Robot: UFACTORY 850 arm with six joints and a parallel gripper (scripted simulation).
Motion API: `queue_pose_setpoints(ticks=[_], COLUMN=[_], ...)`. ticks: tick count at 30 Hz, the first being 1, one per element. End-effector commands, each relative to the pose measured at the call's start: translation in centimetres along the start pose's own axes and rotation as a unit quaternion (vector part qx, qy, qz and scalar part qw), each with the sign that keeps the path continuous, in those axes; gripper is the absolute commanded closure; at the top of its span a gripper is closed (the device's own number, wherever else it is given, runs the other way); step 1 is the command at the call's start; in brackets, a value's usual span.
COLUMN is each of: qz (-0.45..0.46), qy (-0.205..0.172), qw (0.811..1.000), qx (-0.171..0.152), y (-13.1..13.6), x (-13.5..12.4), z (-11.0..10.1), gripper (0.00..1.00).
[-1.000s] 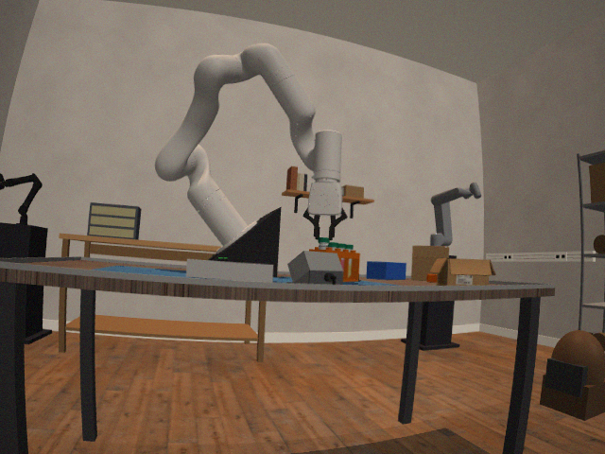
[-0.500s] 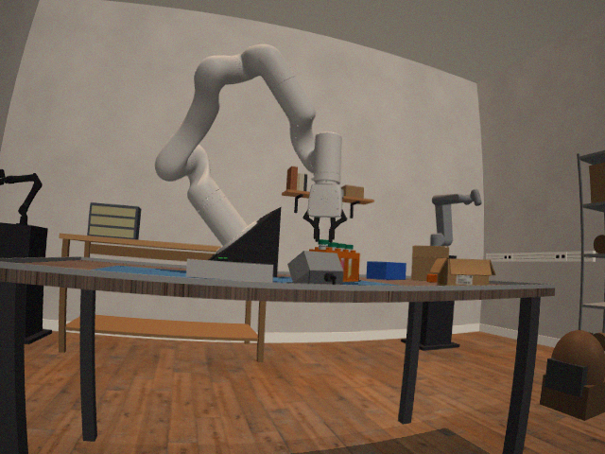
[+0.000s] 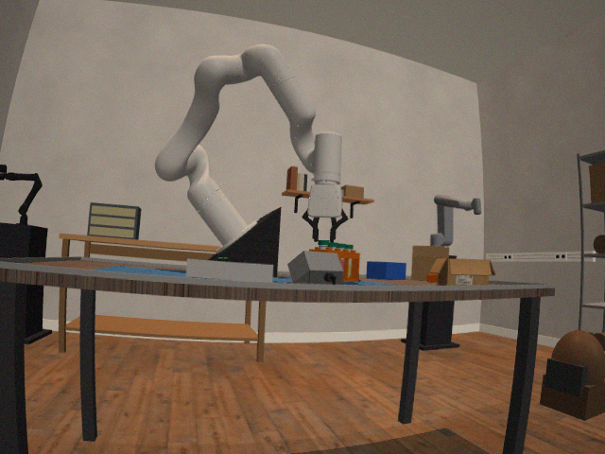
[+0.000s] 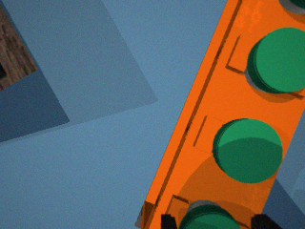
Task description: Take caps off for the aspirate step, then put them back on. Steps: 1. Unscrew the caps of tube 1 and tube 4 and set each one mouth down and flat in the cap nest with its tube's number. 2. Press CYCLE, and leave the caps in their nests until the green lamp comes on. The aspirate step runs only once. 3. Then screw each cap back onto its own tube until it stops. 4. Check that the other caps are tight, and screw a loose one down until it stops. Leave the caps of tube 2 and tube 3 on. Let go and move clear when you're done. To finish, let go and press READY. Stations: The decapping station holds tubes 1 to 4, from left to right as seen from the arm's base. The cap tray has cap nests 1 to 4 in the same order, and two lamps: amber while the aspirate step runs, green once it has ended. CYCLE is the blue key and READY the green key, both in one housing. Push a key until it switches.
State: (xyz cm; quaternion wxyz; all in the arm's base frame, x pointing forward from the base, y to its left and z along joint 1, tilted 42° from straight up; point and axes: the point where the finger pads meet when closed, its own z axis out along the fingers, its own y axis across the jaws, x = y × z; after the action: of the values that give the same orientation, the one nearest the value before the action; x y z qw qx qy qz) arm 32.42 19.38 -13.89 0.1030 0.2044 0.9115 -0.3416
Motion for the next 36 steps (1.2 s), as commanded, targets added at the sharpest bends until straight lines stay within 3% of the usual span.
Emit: queue_pose_setpoints(ticks=[1,34,35,36], qz=[0.0,0.0,0.0,0.0], qy=[0.0,0.0,0.0,0.0], qw=[1.0,1.0,1.0,1.0], qx=[-0.001,-0.001,-0.001,-0.001], y=[0.08,0.07,0.07,0.07], x=[-0.03,-0.03,-0.03,-0.03], z=[-0.08,0.67,0.68,0.68], gripper=[0.54,0.54,1.0,1.0])
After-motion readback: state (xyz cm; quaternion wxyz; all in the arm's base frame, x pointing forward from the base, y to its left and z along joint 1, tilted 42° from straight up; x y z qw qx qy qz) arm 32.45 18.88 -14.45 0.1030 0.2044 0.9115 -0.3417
